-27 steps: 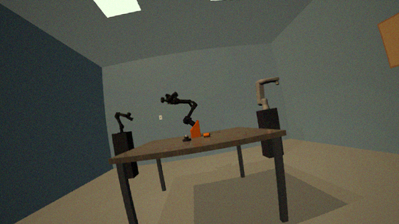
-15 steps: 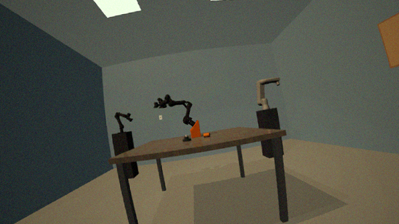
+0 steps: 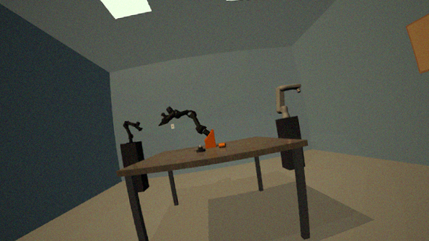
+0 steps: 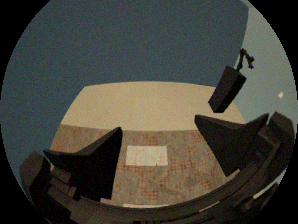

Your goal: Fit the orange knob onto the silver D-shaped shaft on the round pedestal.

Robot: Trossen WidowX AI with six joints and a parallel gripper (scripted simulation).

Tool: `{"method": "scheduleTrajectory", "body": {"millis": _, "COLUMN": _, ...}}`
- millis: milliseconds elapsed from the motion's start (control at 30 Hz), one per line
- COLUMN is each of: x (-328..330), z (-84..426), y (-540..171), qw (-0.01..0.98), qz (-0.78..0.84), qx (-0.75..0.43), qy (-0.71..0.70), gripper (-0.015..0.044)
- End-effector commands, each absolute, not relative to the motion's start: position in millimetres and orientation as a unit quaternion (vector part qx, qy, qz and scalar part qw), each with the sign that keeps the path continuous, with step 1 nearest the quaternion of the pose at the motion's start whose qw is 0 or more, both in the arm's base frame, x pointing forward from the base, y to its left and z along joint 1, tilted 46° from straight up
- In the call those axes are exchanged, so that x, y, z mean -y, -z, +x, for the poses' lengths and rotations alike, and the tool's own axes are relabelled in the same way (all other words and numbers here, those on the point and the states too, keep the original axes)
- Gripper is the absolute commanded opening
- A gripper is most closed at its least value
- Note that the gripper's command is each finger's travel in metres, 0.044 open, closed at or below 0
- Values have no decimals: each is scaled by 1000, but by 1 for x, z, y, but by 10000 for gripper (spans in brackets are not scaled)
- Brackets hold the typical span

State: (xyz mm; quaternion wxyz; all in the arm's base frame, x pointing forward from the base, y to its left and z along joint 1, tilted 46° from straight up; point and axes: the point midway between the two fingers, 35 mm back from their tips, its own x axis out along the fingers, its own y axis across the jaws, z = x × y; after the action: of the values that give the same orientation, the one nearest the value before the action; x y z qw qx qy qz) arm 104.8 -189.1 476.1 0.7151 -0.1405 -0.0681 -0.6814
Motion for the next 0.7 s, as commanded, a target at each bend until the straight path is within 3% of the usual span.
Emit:
{"method": "scheduleTrajectory", "body": {"millis": 0, "x": 197, "z": 174, "y": -445, "qw": 763, "qz": -171, "qx": -12, "qy": 623, "gripper": 440}}
{"method": "scheduleTrajectory", "body": {"millis": 367, "x": 169, "z": 316, "y": -330, "qw": 835, "qz": -246, "qx": -205, "qy": 448, "gripper": 440}}
{"method": "scheduleTrajectory", "body": {"millis": 667, "x": 100, "z": 387, "y": -209, "qw": 819, "qz": -340, "qx": -371, "qy": 278, "gripper": 440}}
